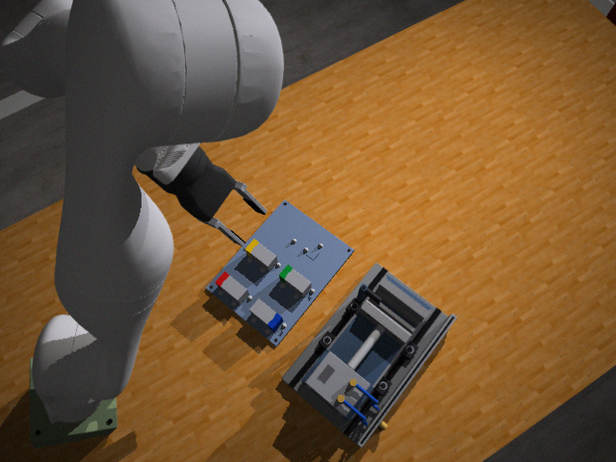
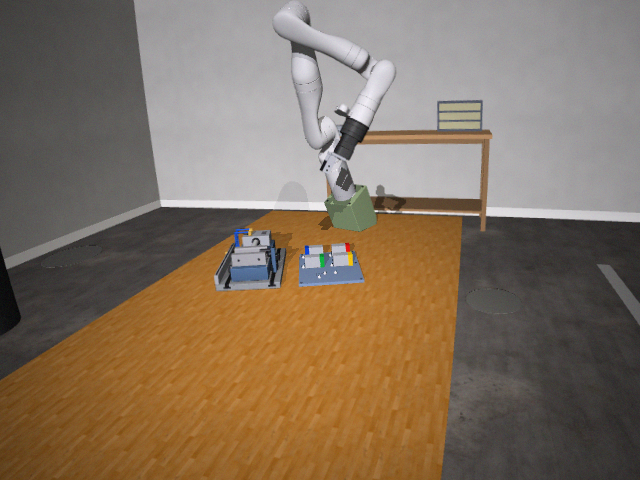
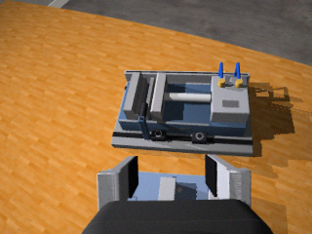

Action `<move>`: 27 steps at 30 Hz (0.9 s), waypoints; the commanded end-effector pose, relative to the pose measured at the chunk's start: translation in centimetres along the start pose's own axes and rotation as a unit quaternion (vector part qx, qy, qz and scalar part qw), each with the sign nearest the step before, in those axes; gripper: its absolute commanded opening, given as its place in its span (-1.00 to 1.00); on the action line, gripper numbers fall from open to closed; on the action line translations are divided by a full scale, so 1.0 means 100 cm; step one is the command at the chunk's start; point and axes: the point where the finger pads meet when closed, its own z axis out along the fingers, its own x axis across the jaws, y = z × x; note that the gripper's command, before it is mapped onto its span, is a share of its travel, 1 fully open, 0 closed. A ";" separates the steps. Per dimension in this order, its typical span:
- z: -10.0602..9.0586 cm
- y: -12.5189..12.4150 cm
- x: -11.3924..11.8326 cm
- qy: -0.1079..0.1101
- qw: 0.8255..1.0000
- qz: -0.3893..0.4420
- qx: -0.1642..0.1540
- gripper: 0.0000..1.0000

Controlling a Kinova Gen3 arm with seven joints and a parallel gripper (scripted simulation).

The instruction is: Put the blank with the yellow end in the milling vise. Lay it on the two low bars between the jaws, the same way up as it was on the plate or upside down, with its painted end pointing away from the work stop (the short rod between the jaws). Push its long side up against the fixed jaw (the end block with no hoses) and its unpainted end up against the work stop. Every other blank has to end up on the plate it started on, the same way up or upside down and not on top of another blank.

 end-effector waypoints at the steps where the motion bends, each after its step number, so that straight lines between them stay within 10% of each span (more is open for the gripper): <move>1: -0.002 -0.011 -0.001 0.001 1.000 0.022 -0.022 1.00; 27: 0.000 -0.011 0.003 0.035 0.984 0.022 -0.172 1.00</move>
